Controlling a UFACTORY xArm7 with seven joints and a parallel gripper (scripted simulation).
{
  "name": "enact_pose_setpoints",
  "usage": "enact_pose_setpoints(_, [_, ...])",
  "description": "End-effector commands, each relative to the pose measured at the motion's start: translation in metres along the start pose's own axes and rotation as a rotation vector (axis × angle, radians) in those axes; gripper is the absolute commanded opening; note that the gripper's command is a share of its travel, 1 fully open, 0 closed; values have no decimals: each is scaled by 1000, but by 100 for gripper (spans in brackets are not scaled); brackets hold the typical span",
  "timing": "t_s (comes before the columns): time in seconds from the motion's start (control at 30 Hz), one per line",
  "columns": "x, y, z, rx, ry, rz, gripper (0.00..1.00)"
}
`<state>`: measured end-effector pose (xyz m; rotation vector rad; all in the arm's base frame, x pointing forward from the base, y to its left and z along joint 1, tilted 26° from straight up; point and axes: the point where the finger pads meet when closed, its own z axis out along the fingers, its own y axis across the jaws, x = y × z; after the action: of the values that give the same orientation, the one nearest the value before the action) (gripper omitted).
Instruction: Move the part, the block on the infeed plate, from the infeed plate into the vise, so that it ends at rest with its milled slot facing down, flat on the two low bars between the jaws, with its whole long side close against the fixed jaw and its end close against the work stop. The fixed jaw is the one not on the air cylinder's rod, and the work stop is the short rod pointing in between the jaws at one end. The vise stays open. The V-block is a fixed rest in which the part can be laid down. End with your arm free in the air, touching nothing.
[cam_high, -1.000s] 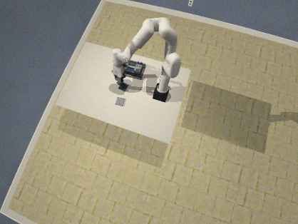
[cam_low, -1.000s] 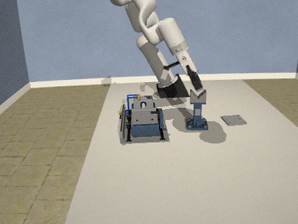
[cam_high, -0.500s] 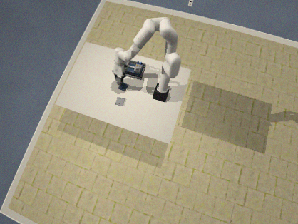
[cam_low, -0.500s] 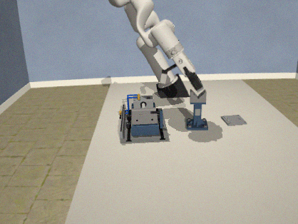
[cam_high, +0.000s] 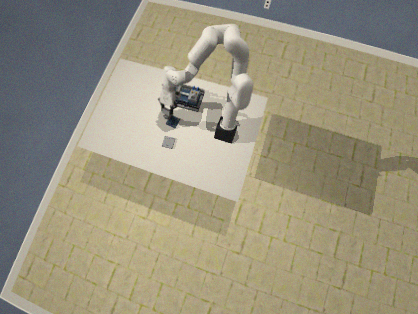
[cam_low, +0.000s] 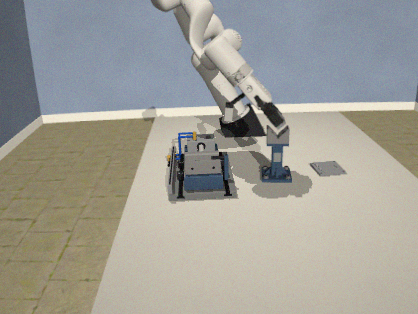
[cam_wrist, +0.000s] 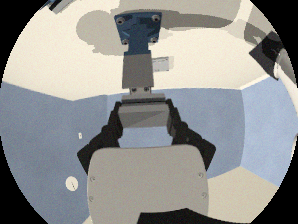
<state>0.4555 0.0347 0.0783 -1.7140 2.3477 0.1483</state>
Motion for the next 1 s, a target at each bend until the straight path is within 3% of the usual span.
enact_pose_setpoints(0.0, [-1,-1,-1,2,-33,-3,0])
enact_pose_setpoints(0.97, [-1,-1,-1,2,-90,-4,0])
